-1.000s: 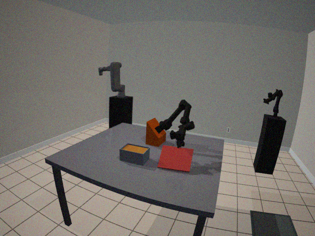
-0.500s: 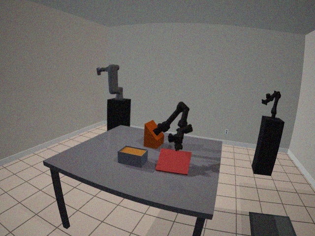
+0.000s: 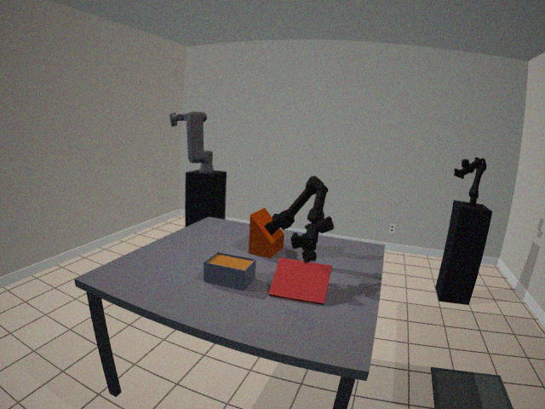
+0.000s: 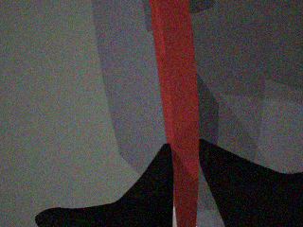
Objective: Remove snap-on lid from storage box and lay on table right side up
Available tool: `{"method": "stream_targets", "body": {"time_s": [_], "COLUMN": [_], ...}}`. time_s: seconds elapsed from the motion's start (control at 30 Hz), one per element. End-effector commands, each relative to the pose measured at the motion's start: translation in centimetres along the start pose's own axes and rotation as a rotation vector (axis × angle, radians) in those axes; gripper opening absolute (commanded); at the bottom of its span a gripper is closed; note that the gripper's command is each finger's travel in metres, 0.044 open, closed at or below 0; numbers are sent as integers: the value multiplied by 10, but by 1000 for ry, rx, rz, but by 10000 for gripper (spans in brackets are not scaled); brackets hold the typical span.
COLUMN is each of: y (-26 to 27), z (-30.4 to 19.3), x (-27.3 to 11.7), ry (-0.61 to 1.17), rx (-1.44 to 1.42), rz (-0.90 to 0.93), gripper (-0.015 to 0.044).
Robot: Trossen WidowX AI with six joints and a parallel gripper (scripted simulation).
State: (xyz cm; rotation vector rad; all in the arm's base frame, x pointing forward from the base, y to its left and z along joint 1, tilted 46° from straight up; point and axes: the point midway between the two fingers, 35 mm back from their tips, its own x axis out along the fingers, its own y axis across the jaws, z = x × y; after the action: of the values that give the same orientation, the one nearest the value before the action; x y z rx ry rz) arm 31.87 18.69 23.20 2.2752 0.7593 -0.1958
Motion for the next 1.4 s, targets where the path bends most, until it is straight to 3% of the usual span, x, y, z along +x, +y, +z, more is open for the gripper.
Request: {"method": "stream_targets", "body": {"time_s": [0.0,1.37], "y": [-10,-35], "z": [4,4], "x": [5,25], "ry": [-10,-9], "rx": [3,5], "rz": [-21,-21], "gripper": [0,0]}}
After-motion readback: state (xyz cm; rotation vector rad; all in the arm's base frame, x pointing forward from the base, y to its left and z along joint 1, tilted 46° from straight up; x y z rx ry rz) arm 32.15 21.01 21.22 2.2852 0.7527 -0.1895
